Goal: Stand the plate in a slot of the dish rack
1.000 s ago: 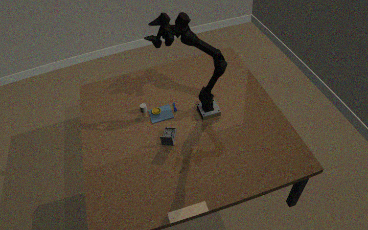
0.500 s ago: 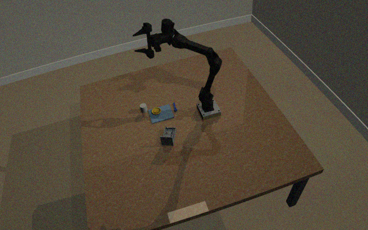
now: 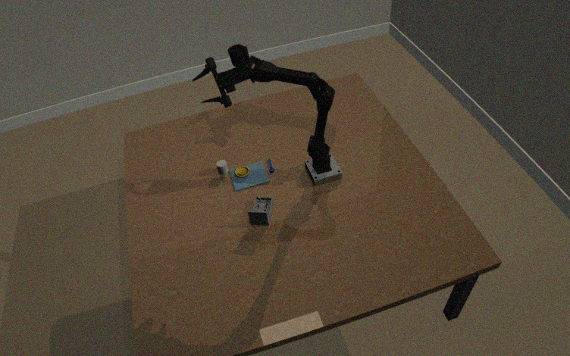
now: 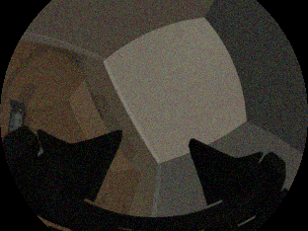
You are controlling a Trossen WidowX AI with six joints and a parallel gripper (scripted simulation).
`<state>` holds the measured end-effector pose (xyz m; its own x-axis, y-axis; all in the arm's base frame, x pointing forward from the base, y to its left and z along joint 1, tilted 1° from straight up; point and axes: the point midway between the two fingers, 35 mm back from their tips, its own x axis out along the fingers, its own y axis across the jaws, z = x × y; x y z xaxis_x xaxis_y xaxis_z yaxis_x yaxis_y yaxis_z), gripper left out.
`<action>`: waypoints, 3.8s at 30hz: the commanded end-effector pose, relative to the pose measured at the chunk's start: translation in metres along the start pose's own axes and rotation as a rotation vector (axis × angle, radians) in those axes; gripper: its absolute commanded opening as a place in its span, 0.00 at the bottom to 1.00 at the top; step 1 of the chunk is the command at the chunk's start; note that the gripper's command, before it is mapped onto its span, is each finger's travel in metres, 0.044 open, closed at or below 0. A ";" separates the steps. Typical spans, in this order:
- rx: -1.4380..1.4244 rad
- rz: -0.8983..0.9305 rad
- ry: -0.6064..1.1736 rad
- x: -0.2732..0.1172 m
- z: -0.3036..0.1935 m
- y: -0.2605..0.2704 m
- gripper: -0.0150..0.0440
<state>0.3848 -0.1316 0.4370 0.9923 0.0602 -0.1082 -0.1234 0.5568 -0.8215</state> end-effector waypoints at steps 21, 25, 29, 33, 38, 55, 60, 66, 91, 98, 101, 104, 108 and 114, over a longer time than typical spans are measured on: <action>0.486 0.324 0.424 0.047 -0.106 0.131 0.93; 0.561 0.371 0.523 0.048 -0.122 0.155 0.93; 0.632 0.417 0.631 0.047 -0.138 0.179 0.93; 0.695 0.460 0.744 0.043 -0.152 0.203 0.93; 0.760 0.509 0.891 0.035 -0.167 0.233 0.93; 0.854 0.621 1.370 -0.013 -0.200 0.312 0.93; 0.854 0.622 1.372 -0.015 -0.201 0.313 0.93; 0.854 0.622 1.372 -0.013 -0.208 0.320 0.93; 0.854 0.622 1.372 -0.010 -0.231 0.353 0.93; 0.854 0.622 1.373 -0.010 -0.235 0.359 0.89; 0.854 0.622 1.373 -0.010 -0.235 0.359 0.87; 0.854 0.622 1.373 -0.010 -0.235 0.359 0.87; 0.854 0.622 1.373 -0.010 -0.235 0.359 0.83; 0.854 0.622 1.373 -0.010 -0.235 0.359 0.77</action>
<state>0.3286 -0.1268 0.0118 0.0157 -0.0172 -0.9997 0.0349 0.9993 -0.0166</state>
